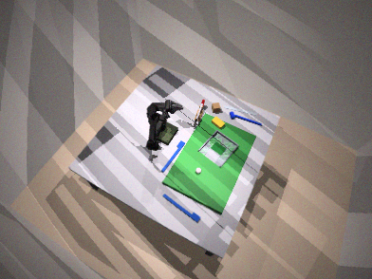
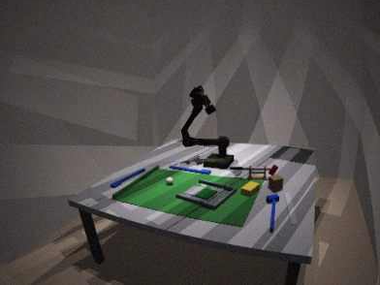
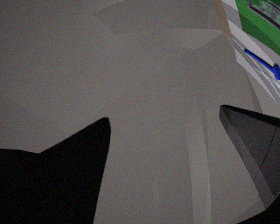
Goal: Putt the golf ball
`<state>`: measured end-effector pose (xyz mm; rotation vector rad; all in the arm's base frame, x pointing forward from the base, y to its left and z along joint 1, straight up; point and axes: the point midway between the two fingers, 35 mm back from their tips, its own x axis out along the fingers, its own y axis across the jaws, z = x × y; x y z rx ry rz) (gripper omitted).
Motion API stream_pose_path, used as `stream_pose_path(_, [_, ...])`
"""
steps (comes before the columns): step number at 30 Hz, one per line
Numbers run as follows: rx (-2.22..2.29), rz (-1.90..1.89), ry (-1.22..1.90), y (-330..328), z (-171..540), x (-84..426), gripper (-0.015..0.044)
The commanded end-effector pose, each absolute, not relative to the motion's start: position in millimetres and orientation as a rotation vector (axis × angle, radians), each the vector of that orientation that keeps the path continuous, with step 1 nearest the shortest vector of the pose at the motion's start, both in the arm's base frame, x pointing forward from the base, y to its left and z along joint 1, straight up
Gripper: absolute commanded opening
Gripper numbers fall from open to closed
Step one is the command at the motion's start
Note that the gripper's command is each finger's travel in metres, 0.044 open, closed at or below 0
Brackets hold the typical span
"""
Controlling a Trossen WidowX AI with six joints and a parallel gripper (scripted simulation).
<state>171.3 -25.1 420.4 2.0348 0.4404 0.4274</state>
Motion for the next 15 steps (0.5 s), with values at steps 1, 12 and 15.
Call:
stream_pose_path(1, [2.013, 0.435, 0.431, -23.4, 421.8, 169.8, 0.0426])
stream_pose_path(12, [0.601, 0.625, 0.09, 122.8, 427.1, 123.6, 0.044])
stream_pose_path(15, [0.206, 0.635, 0.097, 163.3, 399.4, 132.2, 0.044])
